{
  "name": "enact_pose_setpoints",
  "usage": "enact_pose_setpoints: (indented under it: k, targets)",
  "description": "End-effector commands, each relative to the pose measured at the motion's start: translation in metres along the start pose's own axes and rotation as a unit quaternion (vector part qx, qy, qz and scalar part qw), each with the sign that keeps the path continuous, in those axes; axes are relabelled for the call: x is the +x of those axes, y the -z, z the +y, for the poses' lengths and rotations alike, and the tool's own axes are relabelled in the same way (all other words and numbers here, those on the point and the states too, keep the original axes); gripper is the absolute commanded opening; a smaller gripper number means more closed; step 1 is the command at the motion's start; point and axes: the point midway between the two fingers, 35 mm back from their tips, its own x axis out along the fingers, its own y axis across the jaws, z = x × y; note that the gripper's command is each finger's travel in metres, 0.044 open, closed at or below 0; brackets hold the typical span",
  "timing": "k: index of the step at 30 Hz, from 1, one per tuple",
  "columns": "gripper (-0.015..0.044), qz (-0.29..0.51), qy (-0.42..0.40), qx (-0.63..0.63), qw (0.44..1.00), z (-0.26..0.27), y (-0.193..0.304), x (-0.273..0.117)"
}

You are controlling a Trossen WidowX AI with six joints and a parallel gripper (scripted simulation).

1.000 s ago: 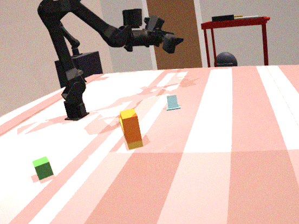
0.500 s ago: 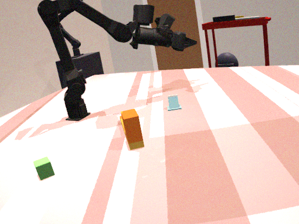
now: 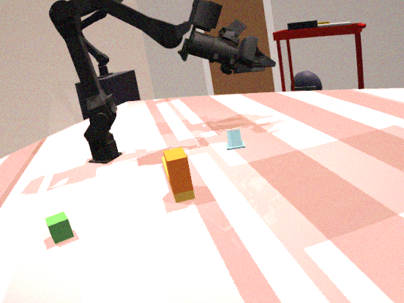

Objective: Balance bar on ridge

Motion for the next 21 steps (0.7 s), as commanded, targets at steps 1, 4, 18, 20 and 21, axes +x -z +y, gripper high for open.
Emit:
enact_pose_setpoints:
  k: [1, 4, 18, 20, 21]
  targets:
    - [0.0315, 0.035, 0.015, -0.049, 0.998, -0.019, 0.009, 0.000]
    - [0.0315, 0.061, 0.020, -0.084, 0.994, -0.032, 0.017, -0.001]
    - [0.0315, 0.182, 0.013, -0.234, 0.955, -0.089, 0.053, -0.017]
    - [0.0315, 0.198, 0.009, -0.253, 0.947, -0.098, 0.058, -0.022]
    - [0.0315, 0.206, 0.006, -0.262, 0.943, -0.102, 0.060, -0.024]
